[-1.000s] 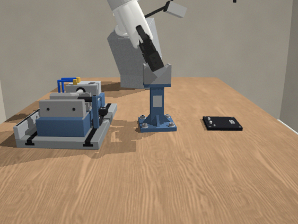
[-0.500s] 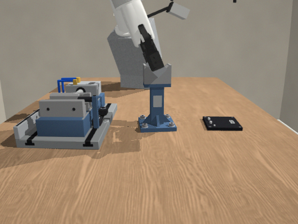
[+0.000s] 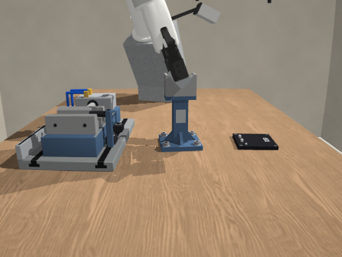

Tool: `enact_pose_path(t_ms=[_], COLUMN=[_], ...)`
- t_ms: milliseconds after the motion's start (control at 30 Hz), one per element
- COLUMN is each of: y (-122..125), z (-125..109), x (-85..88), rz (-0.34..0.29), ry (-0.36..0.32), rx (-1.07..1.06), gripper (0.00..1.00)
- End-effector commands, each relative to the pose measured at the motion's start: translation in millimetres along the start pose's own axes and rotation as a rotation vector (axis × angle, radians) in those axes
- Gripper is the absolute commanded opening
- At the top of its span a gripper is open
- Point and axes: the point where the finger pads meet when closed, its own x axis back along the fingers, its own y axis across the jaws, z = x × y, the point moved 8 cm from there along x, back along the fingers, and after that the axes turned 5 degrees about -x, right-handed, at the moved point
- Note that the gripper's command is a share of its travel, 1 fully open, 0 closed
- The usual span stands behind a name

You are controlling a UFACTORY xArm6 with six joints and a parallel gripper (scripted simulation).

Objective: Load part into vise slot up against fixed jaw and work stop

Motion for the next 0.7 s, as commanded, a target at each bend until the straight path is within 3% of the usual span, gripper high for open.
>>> enact_pose_path(t_ms=[0, 667], y=[1.6, 0.5], z=[4.4, 11.8], x=[0.6, -0.1], rz=[0.009, 0.004], ry=[-0.048, -0.12], rx=[-0.001, 0.0], gripper=[0.89, 0.89])
